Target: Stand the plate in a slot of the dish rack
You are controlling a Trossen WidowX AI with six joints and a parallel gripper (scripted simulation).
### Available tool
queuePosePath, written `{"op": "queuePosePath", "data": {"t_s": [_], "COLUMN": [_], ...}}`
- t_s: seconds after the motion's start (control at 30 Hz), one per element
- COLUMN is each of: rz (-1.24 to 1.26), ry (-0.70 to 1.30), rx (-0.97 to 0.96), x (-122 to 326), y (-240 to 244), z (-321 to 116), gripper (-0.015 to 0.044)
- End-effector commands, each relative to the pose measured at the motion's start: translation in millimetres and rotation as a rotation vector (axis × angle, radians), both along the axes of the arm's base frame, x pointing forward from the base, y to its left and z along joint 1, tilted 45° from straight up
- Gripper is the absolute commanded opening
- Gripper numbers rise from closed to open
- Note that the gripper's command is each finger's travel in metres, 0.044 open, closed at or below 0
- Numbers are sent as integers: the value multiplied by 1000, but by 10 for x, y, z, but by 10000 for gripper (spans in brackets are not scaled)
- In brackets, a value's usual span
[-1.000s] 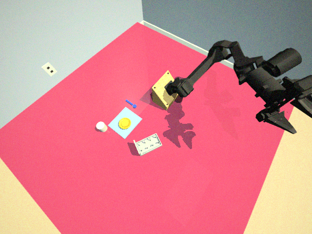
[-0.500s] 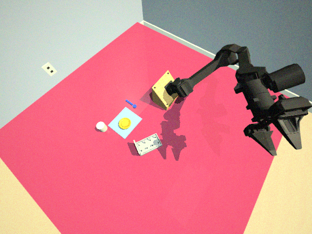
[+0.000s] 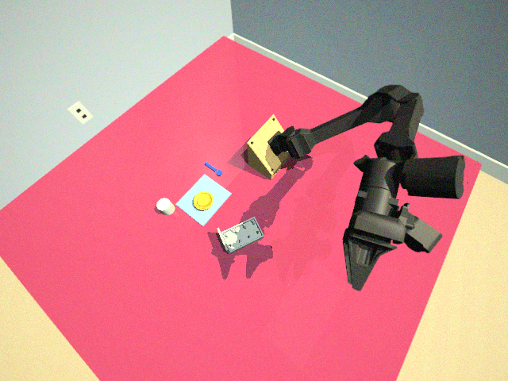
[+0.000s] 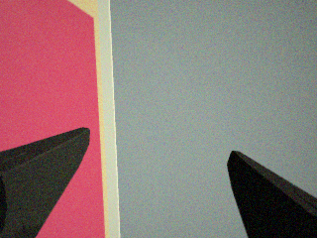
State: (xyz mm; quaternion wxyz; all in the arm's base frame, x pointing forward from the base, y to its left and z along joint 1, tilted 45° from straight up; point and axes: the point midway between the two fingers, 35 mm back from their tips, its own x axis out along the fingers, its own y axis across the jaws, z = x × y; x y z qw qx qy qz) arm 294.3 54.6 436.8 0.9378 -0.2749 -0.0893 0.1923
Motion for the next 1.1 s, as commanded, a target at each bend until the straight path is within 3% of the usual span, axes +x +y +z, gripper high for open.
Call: {"op": "queuePosePath", "data": {"t_s": [0.0,0.5,1.07], "rz": [-27,-161,-207], "ry": [113,601,1155], "rx": [-9,26,168], "x": [241,901,958], "y": [-110,-799,-1433], "z": [-219,-1351,-2629], "gripper": [400,400,400]}}
